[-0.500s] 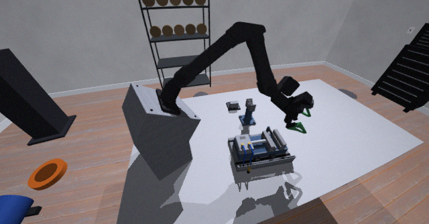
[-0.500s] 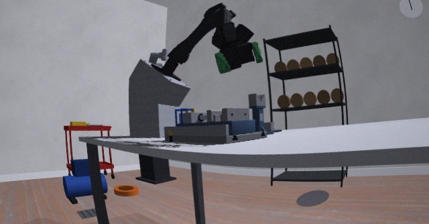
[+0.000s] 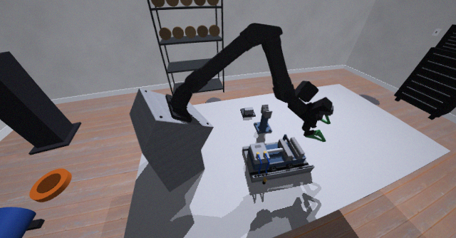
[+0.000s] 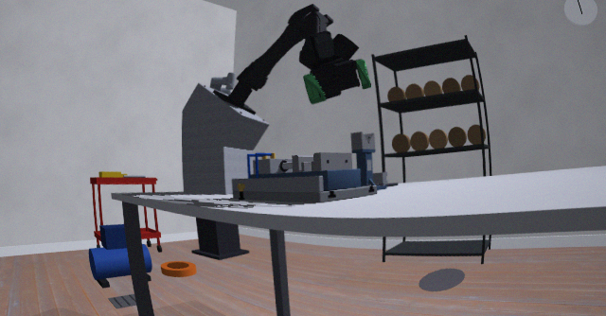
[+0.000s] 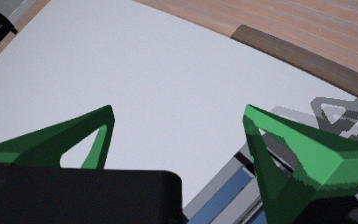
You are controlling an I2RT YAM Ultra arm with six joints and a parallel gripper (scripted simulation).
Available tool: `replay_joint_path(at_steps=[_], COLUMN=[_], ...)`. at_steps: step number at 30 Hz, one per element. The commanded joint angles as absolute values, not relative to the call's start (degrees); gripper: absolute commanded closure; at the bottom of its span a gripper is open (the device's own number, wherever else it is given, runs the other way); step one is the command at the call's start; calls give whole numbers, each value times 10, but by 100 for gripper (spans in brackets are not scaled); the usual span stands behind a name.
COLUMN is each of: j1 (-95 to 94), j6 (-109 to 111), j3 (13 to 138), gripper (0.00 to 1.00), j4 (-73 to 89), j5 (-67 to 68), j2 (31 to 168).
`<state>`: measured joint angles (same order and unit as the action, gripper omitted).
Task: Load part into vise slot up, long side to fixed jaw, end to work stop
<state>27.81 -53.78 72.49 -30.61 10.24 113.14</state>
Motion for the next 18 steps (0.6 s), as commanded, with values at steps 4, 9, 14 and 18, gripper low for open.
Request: replay_joint_path(at_steps=[4,9,14,18], j1=[279,264,231,199], j6=[-536,-514,-448,-385], j3=[726,711,697,681], gripper=[0,0,0,0], j4=[-306,-291,-262,-237], j5=[104,96,83,70], j2=[1123,1098,1040,981])
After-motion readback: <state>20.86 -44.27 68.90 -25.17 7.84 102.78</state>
